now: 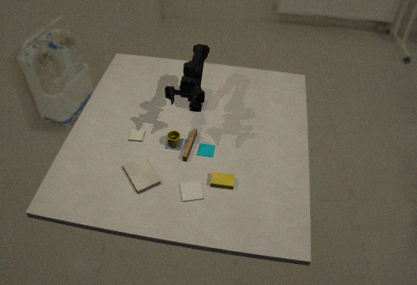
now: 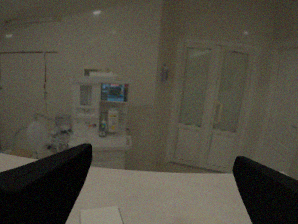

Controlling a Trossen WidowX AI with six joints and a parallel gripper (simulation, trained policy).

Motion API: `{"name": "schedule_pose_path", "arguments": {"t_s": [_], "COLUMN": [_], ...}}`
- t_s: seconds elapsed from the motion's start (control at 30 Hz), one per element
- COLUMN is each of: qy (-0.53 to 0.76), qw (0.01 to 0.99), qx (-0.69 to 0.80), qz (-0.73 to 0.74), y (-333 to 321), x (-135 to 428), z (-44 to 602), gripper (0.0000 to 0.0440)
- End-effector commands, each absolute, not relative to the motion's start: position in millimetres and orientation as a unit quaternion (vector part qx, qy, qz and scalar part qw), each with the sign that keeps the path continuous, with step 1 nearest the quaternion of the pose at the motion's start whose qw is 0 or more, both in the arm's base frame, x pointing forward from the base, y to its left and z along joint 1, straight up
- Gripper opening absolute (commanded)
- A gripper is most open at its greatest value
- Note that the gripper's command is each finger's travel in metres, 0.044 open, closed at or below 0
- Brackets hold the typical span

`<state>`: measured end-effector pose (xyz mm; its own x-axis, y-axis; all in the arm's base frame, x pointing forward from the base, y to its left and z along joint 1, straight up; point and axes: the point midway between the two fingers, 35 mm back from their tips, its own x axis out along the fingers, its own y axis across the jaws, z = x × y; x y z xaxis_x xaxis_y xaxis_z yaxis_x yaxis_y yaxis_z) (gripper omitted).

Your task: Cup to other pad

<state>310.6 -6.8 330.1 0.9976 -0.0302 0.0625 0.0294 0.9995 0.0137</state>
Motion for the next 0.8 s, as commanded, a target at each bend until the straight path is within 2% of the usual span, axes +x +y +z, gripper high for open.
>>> {"name": "schedule_pose_path", "arguments": {"t_s": [0.0, 0.37, 0.57, 0.77], "qy": [-0.028, 0.033, 0.078, 0.123], "qw": [0.999, 0.999, 0.995, 0.988], "qx": [0.009, 0.041, 0.066, 0.091], "qz": [-0.014, 0.000, 0.017, 0.031], "y": [-6.1, 7.7, 20.3, 33.3], "x": [310.9, 314.6, 318.2, 321.3], "z": [329.2, 312.9, 303.9, 296.3], "gripper": [0.0374, 0.0090, 0.0076, 0.0094]}}
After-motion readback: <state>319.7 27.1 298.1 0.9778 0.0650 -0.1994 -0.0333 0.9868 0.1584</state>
